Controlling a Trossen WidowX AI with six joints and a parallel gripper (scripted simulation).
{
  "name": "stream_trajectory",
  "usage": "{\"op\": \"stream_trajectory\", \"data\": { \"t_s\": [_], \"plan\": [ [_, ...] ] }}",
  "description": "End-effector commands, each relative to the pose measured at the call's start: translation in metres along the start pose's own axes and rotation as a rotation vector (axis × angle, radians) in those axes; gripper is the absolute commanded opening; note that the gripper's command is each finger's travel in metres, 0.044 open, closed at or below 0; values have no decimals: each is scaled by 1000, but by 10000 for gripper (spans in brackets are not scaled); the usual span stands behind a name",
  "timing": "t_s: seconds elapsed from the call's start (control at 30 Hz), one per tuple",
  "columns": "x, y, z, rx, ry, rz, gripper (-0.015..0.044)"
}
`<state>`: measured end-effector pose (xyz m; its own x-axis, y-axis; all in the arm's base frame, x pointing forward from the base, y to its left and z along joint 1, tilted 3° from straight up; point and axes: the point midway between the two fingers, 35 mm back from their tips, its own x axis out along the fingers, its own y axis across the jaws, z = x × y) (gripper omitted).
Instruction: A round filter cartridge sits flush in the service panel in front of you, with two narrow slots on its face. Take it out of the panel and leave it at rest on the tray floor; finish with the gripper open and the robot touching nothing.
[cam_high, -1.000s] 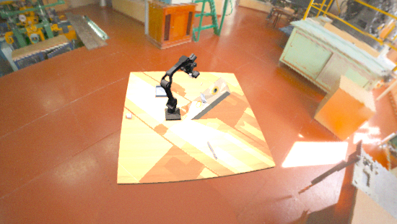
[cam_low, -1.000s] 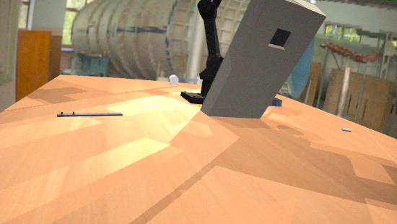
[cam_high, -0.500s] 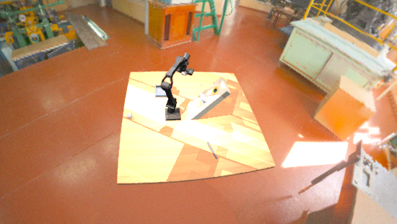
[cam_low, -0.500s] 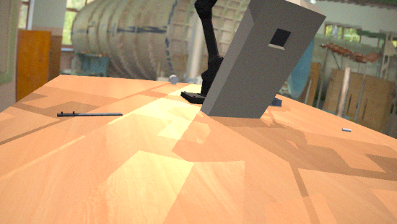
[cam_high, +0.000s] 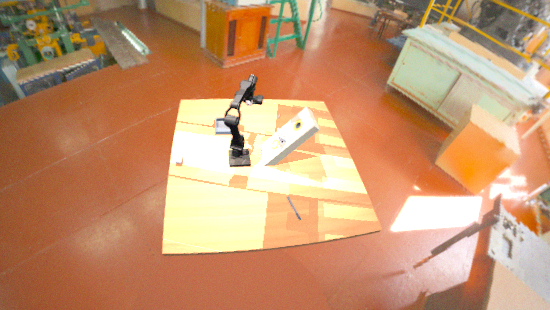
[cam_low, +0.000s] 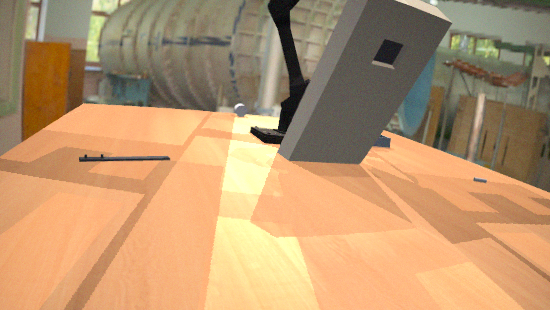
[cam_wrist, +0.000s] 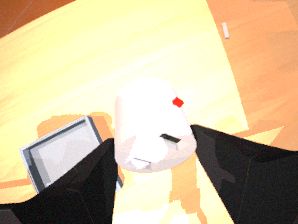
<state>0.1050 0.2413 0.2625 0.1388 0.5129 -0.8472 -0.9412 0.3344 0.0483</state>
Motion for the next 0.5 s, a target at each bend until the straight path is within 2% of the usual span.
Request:
{"op": "stream_trajectory", "data": {
  "t_s": [0.0,0.47],
  "plan": [
    [12,17,-4,-55,-7,30,0],
    [49,76,-32,-242,-7,141,0]
  ]
}}
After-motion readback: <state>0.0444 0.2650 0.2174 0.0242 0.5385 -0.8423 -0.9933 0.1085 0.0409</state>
